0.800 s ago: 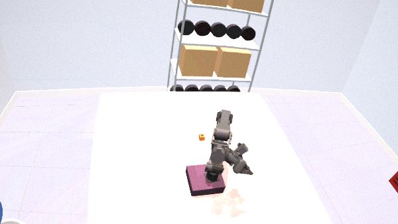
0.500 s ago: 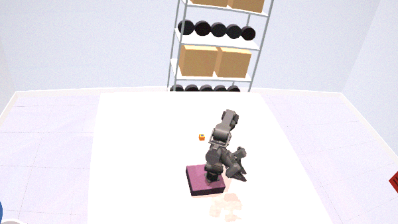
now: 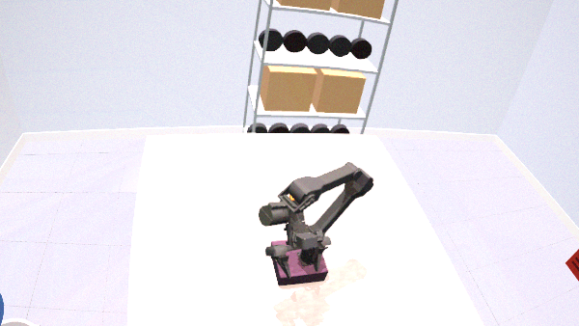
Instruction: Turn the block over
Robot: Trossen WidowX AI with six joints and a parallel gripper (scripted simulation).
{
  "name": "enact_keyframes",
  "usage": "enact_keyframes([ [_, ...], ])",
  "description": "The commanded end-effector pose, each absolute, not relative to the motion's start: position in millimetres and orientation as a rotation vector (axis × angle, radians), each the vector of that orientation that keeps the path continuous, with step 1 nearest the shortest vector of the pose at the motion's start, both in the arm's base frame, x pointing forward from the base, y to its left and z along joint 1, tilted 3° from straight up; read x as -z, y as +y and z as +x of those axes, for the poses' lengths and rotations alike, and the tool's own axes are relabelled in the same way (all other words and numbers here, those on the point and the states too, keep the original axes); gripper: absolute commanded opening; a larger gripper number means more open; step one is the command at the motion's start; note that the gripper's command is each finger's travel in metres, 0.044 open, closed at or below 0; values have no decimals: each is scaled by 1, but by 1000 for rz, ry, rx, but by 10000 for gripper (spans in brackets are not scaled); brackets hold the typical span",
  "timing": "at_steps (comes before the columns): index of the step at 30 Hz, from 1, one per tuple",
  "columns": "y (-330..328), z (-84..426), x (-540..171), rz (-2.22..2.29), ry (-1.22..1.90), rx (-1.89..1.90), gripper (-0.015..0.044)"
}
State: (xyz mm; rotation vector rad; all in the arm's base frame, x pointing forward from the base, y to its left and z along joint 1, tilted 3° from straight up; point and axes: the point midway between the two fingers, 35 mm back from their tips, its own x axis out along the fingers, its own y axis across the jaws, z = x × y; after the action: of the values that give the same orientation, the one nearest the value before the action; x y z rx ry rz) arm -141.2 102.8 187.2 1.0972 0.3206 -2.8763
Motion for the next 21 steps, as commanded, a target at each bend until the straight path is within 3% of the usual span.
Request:
enact_keyframes([
  [1,153,-109,-185,1334,-20,3081,440],
  [12,223,25,-172,1725,-1207,3371,440],
  [21,203,156,-153,1727,-2501,3184,440],
])
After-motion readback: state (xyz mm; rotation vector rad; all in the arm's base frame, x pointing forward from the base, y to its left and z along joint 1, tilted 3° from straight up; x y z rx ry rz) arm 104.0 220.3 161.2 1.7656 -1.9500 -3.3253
